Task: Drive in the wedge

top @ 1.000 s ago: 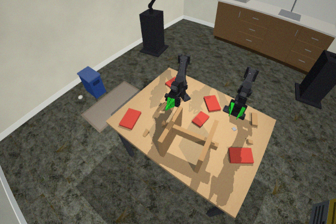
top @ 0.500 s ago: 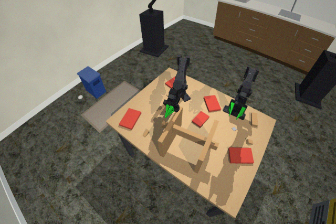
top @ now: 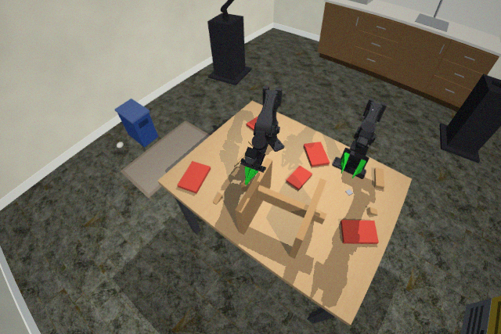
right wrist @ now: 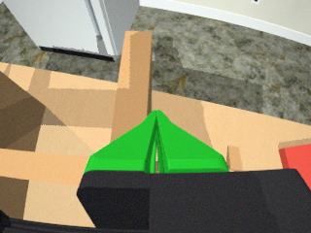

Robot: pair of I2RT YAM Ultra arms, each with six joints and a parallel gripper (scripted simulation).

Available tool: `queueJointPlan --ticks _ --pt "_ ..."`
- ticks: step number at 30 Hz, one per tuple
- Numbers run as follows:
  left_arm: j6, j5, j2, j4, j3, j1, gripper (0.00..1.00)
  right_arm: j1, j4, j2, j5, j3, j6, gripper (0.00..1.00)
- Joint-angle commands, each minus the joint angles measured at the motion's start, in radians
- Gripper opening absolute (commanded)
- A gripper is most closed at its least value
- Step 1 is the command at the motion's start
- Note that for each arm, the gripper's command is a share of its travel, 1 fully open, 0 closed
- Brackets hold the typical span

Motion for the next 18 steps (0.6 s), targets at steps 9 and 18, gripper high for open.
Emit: queueJointPlan --ticks 9,18 --pt "0.005 -0.004 -0.001 0.003 0.006 -0.011 0.44 -0.025 -0.413 0.113 -0.048 0.298 0.054 0.00" --pt "0.005 -0.004 -0.001 0.003 0.006 -0.011 0.44 -0.038 -0.592 0.208 -0.066 0.474 0.070 0.00"
